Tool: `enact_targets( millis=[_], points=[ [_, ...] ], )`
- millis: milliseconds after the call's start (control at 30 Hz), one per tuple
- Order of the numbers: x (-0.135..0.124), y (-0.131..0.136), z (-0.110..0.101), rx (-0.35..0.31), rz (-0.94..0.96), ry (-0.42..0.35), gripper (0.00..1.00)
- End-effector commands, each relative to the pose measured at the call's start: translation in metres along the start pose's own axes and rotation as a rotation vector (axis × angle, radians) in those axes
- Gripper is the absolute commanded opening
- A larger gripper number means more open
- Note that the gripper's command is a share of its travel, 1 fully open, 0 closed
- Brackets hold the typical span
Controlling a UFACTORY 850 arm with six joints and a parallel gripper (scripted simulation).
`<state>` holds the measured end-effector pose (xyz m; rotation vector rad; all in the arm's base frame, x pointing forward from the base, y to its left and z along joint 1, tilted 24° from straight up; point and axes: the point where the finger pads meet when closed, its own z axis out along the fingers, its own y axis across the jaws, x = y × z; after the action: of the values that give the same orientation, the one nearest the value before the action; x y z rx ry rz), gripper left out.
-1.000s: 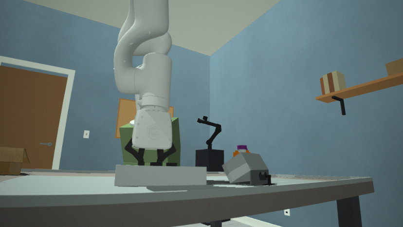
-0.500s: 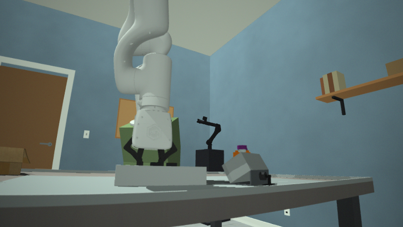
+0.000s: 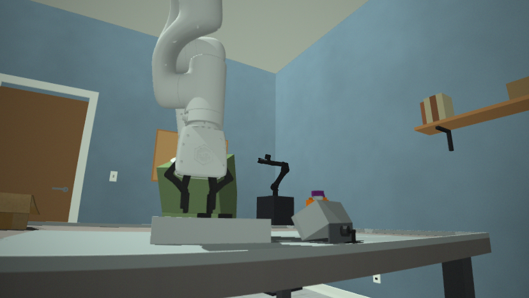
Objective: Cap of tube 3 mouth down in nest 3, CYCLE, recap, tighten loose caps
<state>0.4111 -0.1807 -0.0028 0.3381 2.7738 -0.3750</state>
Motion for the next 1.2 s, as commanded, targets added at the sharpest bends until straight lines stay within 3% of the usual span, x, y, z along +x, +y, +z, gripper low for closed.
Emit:
enact_targets(
  millis=[0, 67, 533, 867, 900, 967, 1167],
  points=[
    [-0.001, 0.000, -0.033, 0.001, 0.000, 0.000, 0.46],
    [-0.001, 0.000, -0.033, 0.001, 0.000, 0.000, 0.46],
    [-0.001, 0.000, -0.101, 0.001, 0.000, 0.000, 0.46],
    [-0.001, 0.000, -0.101, 0.001, 0.000, 0.000, 0.46],
    [-0.001, 0.008, -0.099, 0.001, 0.083, 0.000, 0.00],
    [-0.002, 0.024, -0.096, 0.001, 0.250, 0.000, 0.00],
    [-0.004, 0.041, -0.093, 0.001, 0.416, 0.000, 0.00]
  ],
)
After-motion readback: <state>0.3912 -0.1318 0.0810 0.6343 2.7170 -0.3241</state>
